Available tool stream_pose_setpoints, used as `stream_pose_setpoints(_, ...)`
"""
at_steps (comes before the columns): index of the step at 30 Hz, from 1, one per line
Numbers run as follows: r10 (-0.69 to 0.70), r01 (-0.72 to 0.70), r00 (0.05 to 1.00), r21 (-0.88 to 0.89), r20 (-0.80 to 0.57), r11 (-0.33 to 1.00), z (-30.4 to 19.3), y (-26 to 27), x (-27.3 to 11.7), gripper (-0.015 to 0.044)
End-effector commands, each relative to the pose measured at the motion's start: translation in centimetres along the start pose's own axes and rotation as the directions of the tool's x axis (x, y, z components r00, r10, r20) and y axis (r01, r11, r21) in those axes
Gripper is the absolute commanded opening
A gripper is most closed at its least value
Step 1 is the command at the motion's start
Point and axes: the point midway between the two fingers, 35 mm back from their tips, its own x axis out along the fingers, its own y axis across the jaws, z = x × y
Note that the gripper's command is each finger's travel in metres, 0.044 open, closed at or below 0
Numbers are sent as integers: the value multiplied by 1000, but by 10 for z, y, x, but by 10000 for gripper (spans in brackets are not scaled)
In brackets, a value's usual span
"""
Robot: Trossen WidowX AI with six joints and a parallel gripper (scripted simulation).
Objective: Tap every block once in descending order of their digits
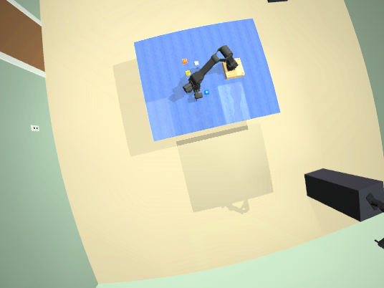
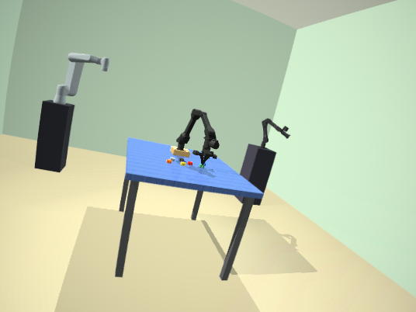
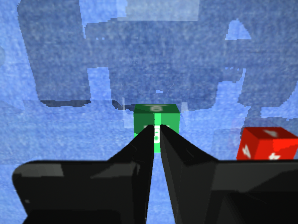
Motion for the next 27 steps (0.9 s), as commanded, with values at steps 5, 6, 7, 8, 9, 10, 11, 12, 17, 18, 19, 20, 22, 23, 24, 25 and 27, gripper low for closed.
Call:
stream_pose_setpoints(5, -2, 2, 1000, 3, -6, 1000, -1, 0, -27, 20)
stream_pose_setpoints(6, -2, 2, 1000, 3, -6, 1000, -1, 0, -27, 20)
stream_pose_setpoints(7, -2, 2, 1000, 3, -6, 1000, -1, 0, -27, 20)
stream_pose_setpoints(8, -2, 2, 1000, 3, -6, 1000, -1, 0, -30, 20)
stream_pose_setpoints(9, -2, 2, 1000, 3, -6, 1000, 0, 0, -37, 20)
stream_pose_setpoints(10, -2, 2, 1000, 3, -6, 1000, 1, 1, -51, 20)
stream_pose_setpoints(11, -2, 2, 1000, 3, -6, 1000, 2, 1, -67, 20)
stream_pose_setpoints(12, -2, 2, 1000, 3, -6, 1000, 2, 1, -84, 20)
stream_pose_setpoints(17, -2, 2, 1000, 3, -6, 1000, -1, 0, -108, 20)
stream_pose_setpoints(18, -2, 2, 1000, 3, -6, 1000, -1, 0, -108, 20)
stream_pose_setpoints(19, -2, 2, 1000, 3, -6, 1000, -1, 0, -108, 20)
stream_pose_setpoints(20, -1, 1, 1000, 2, -6, 1000, 0, -3, -108, 20)
stream_pose_setpoints(22, 1, -1, 1000, -3, -7, 1000, 2, -22, -109, 20)
stream_pose_setpoints(23, 3, -3, 1000, -7, -8, 1000, 3, -37, -109, 20)
stream_pose_setpoints(24, 6, -6, 1000, -11, -8, 1000, 3, -52, -110, 20)
stream_pose_setpoints(25, 8, -8, 1000, -15, -8, 1000, 2, -67, -110, 20)
stream_pose_setpoints(27, 12, -12, 1000, -23, -8, 1000, -1, -96, -111, 20)
